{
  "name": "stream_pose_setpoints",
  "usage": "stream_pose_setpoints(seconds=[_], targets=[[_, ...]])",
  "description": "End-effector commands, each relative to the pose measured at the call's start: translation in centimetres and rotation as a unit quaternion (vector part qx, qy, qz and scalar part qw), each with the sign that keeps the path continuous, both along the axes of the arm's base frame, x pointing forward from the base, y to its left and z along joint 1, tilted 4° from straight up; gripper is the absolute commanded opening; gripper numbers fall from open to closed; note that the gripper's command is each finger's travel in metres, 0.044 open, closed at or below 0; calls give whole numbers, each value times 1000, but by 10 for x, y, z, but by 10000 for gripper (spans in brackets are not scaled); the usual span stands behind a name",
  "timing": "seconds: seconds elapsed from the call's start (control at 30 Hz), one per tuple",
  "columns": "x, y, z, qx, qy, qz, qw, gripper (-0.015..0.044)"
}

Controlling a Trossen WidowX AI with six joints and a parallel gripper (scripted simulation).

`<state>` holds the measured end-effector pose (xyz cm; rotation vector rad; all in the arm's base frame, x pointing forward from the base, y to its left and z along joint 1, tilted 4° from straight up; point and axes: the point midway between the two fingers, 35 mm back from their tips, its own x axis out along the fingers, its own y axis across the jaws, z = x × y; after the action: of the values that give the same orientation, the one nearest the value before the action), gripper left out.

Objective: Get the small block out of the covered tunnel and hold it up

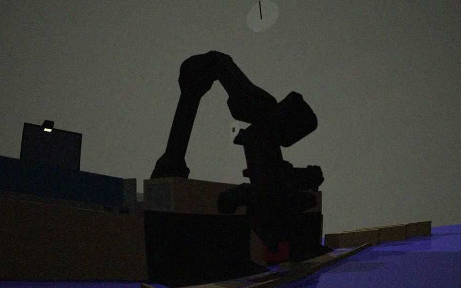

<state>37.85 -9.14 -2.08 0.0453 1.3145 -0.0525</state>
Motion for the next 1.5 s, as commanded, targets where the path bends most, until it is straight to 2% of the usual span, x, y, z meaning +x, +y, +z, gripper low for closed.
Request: stream_pose_setpoints(seconds=[0.0,0.83,0.97,1.17,1.47], targets=[[3,-2,18,-2,-1,1,1000,0],[-6,-5,135,-3,1,0,1000,0],[-4,-2,130,-4,-14,-2,1000,0],[-5,22,139,-14,-124,-4,992,0],[-4,23,138,-14,-128,-4,992,0]])
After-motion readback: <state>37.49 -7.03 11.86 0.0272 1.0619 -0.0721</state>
